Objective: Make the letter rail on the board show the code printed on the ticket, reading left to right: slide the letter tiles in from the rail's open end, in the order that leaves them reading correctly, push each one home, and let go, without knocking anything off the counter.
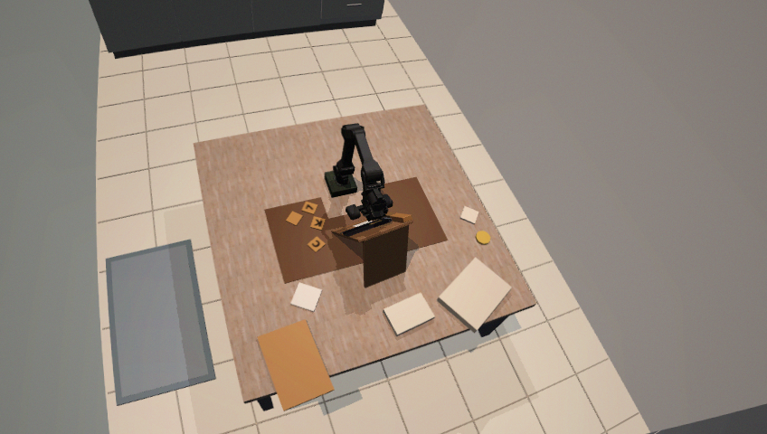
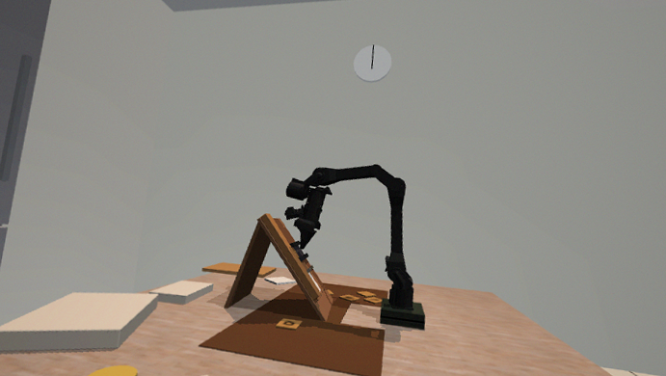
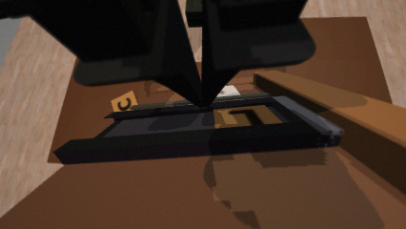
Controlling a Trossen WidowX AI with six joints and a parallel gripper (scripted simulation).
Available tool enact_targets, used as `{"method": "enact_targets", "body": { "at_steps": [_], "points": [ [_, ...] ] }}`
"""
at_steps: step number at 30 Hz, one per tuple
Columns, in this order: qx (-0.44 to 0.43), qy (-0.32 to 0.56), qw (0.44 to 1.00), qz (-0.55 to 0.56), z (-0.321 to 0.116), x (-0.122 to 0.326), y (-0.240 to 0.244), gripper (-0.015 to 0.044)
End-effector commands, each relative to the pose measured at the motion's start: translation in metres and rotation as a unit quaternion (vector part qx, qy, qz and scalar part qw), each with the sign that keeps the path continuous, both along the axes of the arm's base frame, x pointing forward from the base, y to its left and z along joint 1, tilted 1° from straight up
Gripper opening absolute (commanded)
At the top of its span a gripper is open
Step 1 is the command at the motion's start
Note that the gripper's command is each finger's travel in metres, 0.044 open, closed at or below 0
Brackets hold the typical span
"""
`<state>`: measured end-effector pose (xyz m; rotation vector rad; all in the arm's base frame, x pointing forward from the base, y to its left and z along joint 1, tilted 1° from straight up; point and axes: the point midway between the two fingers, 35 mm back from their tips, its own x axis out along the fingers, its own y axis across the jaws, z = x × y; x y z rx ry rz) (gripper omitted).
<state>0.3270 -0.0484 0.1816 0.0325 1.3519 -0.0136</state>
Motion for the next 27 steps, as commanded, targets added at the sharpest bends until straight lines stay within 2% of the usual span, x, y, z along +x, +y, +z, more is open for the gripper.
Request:
{"method": "enact_targets", "body": {
  "at_steps": [1,27],
  "points": [
    [0.002,0.002,1.0,0.001,-0.003,0.003,0.0,0.0],
    [0.002,0.002,1.0,0.001,-0.011,0.013,0.0,0.0]
  ]
}}
